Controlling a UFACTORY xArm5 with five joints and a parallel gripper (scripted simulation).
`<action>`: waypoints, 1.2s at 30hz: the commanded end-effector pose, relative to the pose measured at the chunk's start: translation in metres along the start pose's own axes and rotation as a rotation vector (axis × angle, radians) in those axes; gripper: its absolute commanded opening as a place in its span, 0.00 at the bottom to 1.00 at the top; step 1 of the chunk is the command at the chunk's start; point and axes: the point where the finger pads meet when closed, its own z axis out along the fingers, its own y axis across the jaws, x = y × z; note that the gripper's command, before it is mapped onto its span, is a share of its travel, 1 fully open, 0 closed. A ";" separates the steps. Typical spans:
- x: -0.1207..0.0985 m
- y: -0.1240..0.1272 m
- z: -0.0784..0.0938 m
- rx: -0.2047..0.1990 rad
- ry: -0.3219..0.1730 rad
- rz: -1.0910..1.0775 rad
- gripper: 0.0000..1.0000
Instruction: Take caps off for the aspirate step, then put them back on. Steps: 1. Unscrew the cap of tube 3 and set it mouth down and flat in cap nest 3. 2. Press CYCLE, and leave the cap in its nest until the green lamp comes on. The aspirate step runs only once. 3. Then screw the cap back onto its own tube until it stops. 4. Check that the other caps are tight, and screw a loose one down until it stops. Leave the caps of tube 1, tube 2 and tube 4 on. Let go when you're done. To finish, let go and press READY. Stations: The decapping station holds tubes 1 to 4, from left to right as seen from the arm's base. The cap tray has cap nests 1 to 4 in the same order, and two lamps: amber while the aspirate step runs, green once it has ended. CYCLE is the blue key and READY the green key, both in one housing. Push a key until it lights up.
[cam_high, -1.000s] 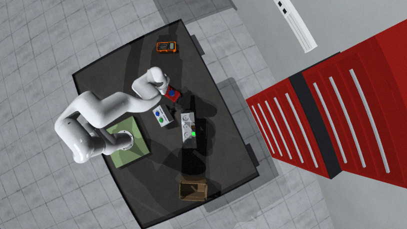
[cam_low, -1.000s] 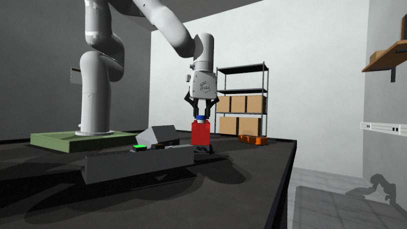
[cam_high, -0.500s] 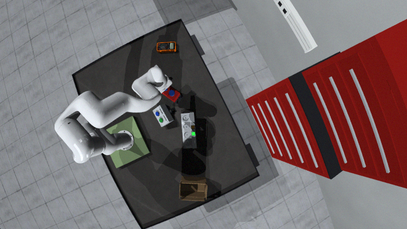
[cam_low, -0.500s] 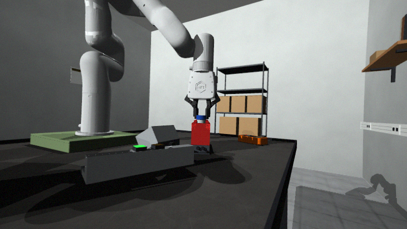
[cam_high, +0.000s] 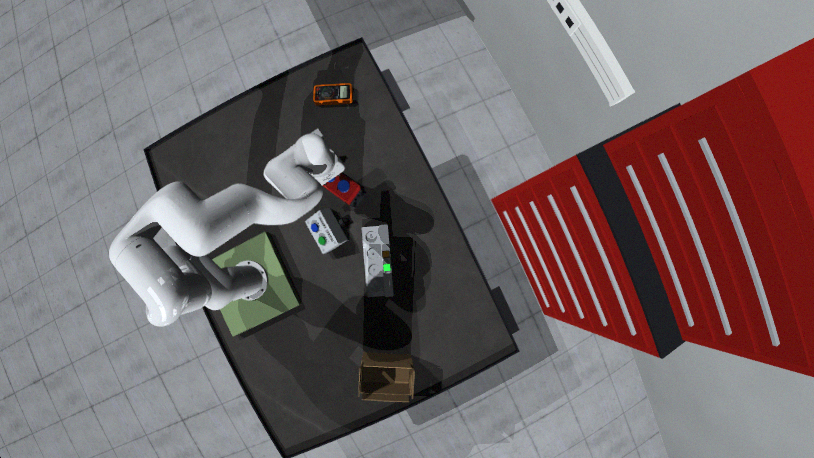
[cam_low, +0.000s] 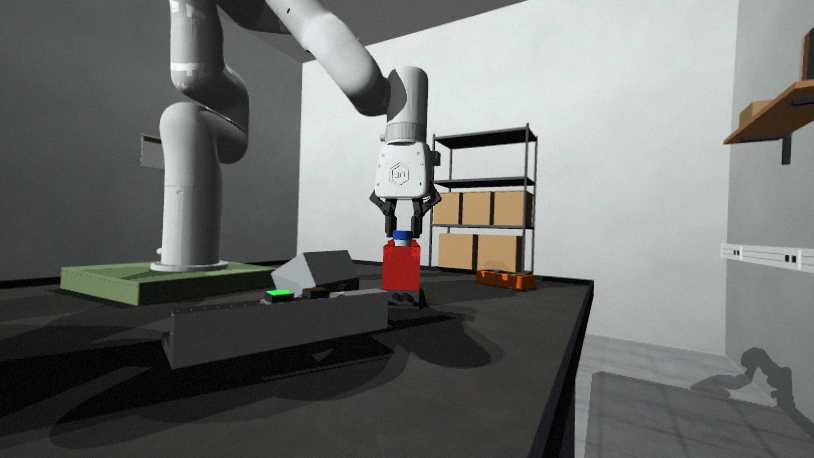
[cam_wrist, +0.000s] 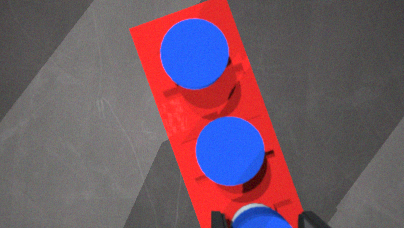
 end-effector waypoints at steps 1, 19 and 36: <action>0.000 0.001 -0.001 -0.005 -0.006 0.000 0.46; 0.001 0.001 -0.043 -0.006 -0.006 0.000 0.46; 0.071 -0.025 -0.047 -0.003 -0.007 -0.604 0.46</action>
